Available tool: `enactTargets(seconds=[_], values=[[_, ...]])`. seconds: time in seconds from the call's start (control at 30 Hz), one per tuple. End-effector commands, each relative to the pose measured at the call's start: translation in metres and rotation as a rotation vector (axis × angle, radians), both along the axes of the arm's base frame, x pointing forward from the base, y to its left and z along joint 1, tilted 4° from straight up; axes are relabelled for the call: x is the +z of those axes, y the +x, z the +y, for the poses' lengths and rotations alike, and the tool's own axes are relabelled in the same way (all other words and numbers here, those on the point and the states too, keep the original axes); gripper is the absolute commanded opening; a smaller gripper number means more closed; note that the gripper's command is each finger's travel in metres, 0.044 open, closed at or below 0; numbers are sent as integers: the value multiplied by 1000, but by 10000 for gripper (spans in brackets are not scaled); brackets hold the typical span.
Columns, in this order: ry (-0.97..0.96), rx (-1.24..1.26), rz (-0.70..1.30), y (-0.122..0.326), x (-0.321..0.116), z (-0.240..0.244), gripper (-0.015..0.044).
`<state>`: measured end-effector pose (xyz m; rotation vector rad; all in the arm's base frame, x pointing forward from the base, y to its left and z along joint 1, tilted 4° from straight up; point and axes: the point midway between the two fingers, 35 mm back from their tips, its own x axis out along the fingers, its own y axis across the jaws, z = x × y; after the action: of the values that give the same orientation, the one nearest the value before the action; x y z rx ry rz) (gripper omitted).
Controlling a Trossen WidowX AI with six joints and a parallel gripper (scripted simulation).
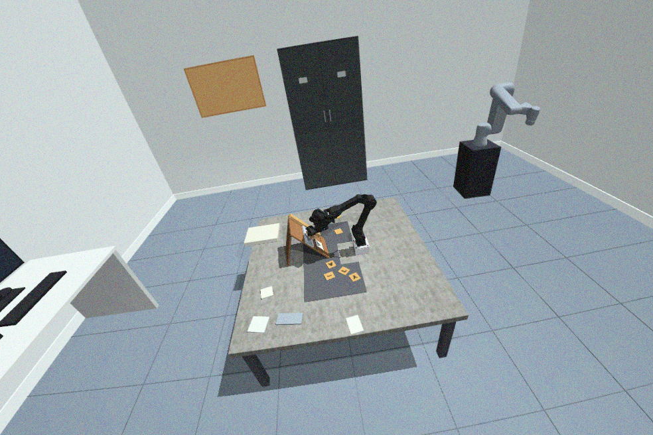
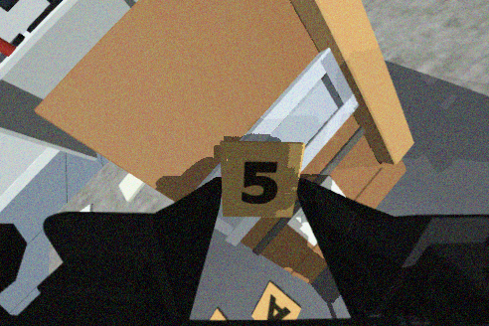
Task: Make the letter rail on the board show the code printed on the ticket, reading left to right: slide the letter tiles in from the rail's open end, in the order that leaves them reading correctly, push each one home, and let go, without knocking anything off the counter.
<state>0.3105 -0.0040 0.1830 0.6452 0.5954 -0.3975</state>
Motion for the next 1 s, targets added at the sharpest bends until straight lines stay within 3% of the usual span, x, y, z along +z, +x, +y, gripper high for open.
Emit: enactTargets(seconds=[0.0, 0.97], values=[[-44, 71, 4, -3, -2, 15, 0], [-432, 687, -72, -42, -4, 138, 0]])
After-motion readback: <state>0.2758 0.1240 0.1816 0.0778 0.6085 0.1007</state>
